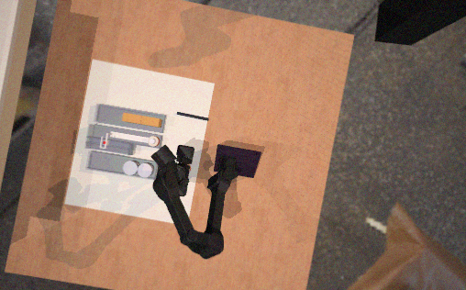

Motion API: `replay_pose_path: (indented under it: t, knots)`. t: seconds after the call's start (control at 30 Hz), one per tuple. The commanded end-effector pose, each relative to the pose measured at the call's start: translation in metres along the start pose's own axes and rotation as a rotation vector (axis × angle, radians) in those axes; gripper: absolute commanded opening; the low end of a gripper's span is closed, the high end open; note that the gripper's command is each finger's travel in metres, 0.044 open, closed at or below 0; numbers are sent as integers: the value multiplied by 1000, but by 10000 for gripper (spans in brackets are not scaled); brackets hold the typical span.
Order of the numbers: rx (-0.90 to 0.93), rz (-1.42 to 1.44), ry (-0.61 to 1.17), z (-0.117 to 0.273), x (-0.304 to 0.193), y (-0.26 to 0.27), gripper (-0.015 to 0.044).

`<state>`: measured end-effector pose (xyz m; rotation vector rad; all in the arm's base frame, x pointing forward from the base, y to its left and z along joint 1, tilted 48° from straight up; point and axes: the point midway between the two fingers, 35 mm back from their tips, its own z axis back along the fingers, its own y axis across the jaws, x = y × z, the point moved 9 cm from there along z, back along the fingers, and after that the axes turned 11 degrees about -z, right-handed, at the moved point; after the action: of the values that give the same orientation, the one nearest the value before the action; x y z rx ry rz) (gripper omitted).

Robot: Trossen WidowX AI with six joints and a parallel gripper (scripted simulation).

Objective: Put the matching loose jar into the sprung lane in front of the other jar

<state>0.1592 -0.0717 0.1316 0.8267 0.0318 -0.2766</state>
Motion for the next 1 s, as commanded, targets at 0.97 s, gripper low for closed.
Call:
replay_pose_path:
  t: [0.97]
  knots:
    - [4, 20, -2, -48, 123, -56, 0]
